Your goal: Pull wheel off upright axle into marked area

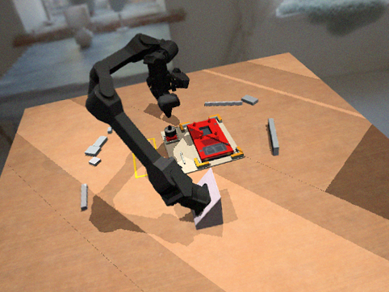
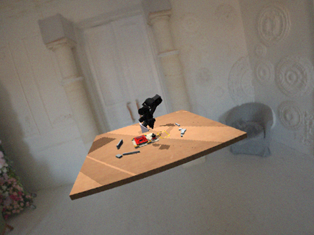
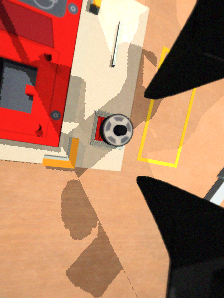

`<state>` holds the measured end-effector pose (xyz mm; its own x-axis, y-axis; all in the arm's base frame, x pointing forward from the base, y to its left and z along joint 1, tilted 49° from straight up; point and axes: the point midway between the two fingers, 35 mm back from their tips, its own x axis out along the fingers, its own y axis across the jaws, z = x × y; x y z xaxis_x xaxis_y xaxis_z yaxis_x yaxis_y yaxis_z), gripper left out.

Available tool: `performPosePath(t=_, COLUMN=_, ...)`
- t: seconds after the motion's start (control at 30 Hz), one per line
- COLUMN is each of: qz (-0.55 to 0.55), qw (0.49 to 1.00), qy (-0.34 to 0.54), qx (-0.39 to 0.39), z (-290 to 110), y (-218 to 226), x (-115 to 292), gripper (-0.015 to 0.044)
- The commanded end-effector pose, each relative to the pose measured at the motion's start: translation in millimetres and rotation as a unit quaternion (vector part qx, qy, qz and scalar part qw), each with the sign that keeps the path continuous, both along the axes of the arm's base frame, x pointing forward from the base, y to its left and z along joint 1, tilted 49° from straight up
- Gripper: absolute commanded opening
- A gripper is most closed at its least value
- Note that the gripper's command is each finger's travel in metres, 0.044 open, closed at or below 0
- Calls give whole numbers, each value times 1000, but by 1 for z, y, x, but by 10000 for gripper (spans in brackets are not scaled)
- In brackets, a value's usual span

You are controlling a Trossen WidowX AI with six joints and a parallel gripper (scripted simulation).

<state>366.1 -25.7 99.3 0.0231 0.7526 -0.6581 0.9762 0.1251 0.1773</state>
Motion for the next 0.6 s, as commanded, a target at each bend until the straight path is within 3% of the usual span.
performPosePath(t=0.0, qz=-30, qw=998, qy=62, qx=-2, z=3, y=7, x=-8, gripper=300)
performPosePath(t=0.57, qz=-30, qw=998, qy=62, qx=-2, z=-7, y=7, x=-5, gripper=300)
